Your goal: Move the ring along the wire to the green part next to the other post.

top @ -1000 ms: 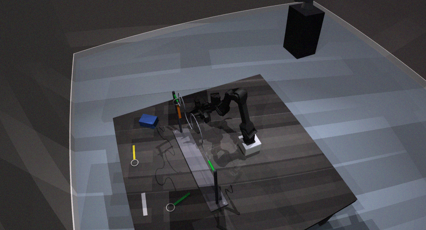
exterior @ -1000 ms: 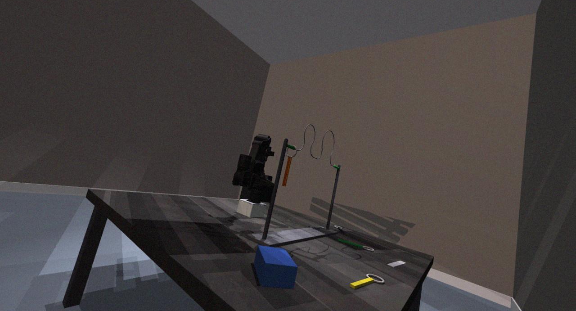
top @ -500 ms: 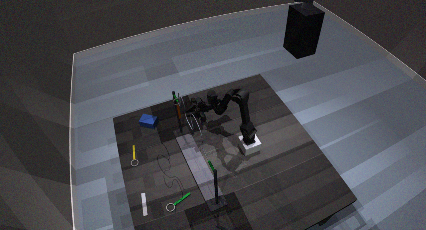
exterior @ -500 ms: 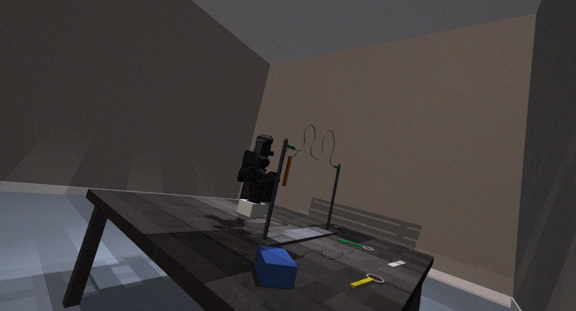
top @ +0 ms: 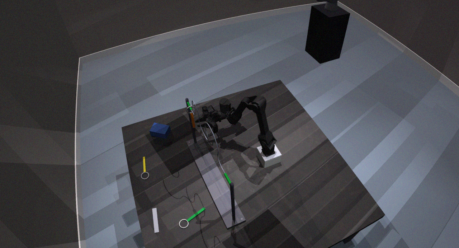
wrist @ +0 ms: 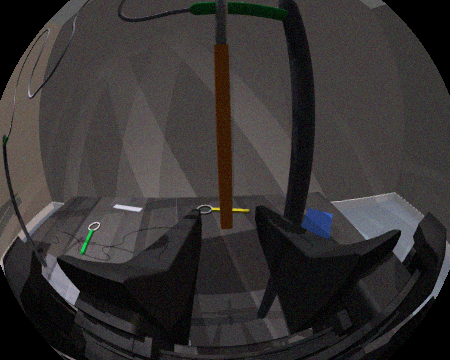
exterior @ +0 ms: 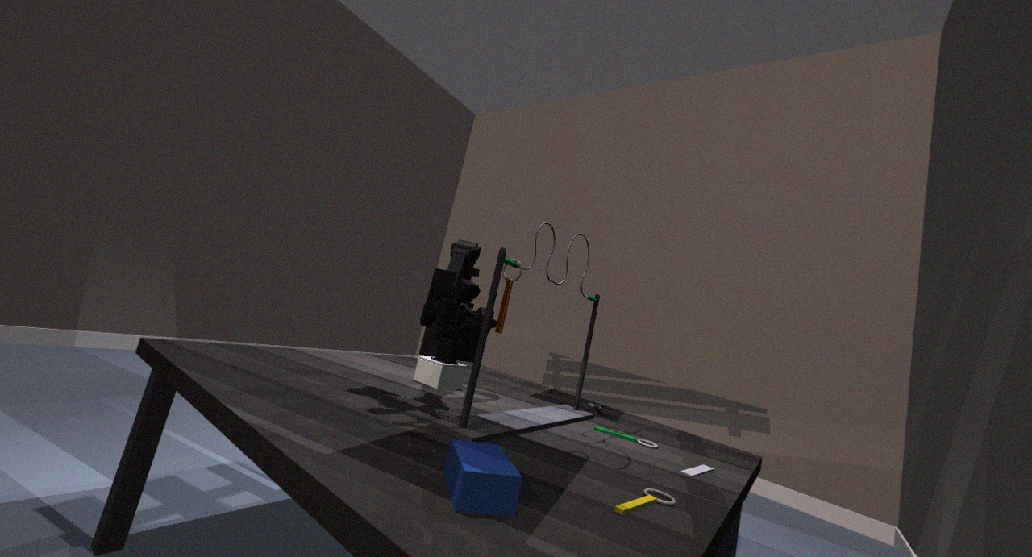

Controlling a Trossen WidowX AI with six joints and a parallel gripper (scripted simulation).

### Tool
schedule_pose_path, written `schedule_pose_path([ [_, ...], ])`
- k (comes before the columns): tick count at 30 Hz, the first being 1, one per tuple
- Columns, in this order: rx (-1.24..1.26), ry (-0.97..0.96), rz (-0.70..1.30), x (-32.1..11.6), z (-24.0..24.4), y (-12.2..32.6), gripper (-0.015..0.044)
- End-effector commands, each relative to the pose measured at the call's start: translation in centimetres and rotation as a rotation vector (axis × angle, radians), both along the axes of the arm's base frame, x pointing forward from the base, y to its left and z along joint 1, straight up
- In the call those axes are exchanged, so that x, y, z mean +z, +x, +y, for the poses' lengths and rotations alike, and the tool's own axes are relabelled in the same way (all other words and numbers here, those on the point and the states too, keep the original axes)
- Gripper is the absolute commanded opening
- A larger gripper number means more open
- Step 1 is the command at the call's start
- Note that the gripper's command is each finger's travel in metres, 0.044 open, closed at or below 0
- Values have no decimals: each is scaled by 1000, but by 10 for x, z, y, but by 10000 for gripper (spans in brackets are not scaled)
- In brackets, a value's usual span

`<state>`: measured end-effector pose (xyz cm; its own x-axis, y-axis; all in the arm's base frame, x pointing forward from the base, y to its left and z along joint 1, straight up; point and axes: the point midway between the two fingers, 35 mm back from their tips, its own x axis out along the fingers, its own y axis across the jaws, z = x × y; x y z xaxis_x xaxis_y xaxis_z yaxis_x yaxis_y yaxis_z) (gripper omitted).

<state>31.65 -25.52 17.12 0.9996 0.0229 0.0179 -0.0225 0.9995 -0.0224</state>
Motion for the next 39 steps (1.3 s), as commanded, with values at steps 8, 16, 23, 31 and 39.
schedule_pose_path([
  [8, -1, -6, -3, 2, -1, 20, 160],
  [16, -1, -6, -4, 2, 0, 33, 160],
  [23, -1, -6, -6, 3, 2, 44, 160],
  [31, -1, -6, -6, 3, 2, 45, 160],
  [39, -1, -6, -6, 3, 2, 45, 160],
])
